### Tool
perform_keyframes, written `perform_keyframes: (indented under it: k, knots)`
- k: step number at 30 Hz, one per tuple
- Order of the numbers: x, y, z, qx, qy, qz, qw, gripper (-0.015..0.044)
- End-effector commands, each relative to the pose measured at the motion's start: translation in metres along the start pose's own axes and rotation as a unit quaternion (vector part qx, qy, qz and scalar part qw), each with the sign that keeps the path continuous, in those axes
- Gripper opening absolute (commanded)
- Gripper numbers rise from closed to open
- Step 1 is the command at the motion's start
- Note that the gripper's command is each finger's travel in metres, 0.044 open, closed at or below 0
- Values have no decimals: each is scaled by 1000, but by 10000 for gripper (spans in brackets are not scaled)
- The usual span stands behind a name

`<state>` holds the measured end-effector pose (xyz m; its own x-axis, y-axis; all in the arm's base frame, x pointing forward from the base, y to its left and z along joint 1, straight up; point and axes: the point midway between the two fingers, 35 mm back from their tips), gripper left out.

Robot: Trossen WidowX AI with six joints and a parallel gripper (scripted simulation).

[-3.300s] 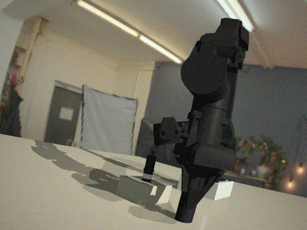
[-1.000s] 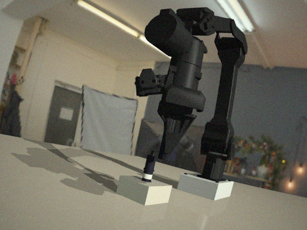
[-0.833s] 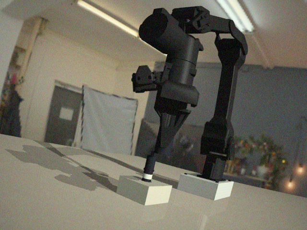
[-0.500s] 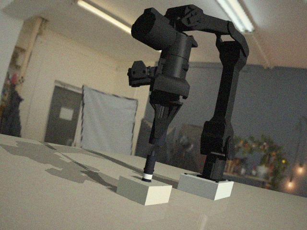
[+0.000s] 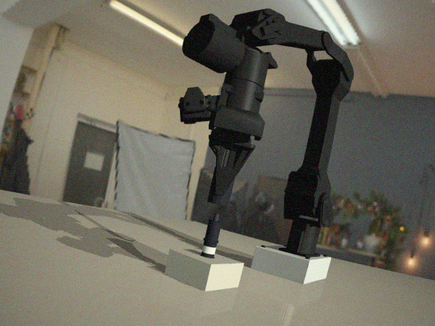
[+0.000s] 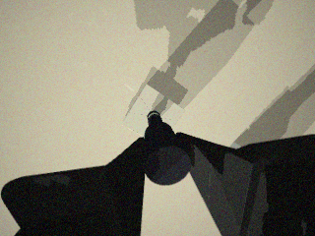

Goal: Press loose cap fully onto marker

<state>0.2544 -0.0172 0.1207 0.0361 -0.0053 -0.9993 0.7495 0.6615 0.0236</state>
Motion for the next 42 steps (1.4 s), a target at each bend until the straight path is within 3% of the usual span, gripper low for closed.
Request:
perform_keyframes:
  k: [1,29,42]
  knots:
    - [6,0,-1,-2,4,0,1000,0]
    - [51,-1,-2,-2,4,0,1000,0]
    - [52,-1,-2,-2,4,0,1000,0]
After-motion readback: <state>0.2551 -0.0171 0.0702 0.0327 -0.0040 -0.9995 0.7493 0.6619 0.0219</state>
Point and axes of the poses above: the point midway between the two fingers, 35 mm back from their tips, its own x axis out along the fingers, its own y axis across the jaws, z = x × y
